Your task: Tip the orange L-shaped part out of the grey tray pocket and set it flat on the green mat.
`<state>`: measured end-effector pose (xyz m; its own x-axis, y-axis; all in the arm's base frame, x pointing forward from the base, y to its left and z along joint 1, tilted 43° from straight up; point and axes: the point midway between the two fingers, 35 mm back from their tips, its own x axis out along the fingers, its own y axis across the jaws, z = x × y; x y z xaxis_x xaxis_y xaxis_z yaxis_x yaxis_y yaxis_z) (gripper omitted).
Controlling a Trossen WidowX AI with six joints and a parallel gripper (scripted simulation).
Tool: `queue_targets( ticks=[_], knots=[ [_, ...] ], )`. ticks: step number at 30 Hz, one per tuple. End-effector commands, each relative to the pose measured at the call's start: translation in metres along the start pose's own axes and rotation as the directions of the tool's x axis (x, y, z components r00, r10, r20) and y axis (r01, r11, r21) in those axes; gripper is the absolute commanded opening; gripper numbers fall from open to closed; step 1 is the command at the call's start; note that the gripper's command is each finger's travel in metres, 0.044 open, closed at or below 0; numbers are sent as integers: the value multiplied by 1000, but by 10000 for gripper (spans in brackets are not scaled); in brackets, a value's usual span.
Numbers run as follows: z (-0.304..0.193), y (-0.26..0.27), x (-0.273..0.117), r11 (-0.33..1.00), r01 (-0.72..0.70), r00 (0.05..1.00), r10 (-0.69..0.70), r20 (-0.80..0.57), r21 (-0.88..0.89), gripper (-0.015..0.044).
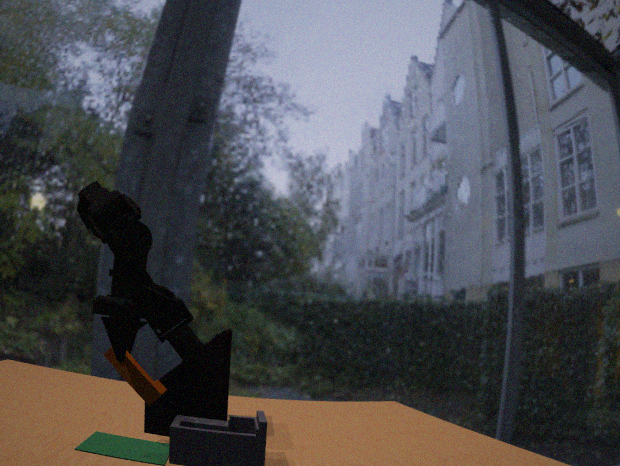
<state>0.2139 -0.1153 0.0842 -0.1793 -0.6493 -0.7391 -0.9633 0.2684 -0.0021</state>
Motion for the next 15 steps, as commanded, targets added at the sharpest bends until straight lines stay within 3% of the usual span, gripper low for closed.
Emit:
queue_targets(
  ticks=[1,15],
  knots=[
    [-11,6,2,1000,-9,1000,9,-9,-13,0],
    [-11,6,17,1000,-9,1000,9,-9,-12,0]
  ],
)
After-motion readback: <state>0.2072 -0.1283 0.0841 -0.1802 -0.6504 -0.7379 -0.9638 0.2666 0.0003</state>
